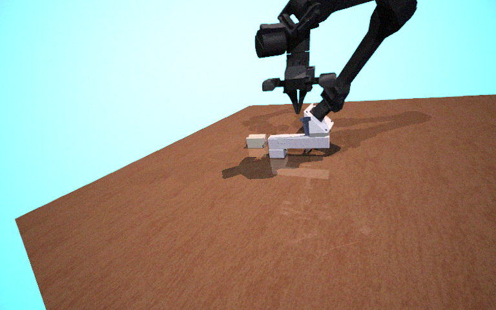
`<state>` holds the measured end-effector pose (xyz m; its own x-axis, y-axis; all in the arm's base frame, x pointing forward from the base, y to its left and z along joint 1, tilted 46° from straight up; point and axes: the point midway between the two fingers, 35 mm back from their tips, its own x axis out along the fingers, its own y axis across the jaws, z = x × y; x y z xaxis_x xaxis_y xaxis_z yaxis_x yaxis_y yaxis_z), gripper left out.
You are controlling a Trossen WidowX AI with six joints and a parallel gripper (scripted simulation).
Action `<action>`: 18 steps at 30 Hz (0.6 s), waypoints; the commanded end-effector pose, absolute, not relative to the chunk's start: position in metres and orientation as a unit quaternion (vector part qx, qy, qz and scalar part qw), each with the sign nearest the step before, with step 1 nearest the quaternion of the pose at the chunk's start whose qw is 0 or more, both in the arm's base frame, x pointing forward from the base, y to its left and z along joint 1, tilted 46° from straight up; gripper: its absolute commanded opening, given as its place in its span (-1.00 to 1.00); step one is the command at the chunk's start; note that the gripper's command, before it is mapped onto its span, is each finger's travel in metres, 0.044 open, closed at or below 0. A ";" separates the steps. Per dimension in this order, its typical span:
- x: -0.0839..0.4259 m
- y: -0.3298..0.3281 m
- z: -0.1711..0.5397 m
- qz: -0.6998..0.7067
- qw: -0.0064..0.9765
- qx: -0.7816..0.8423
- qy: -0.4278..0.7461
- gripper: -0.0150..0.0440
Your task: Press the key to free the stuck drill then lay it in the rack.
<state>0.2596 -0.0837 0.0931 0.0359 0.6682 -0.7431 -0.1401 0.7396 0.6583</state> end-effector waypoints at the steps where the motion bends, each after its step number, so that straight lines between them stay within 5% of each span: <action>1: 0.252 -0.070 0.103 0.313 0.682 0.227 0.621 -0.49; 18: 0.251 -0.060 0.095 0.313 0.682 0.226 0.621 -0.49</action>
<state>0.2519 -0.0631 0.0945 0.0274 0.7070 -0.7067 -0.1448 0.7023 0.6970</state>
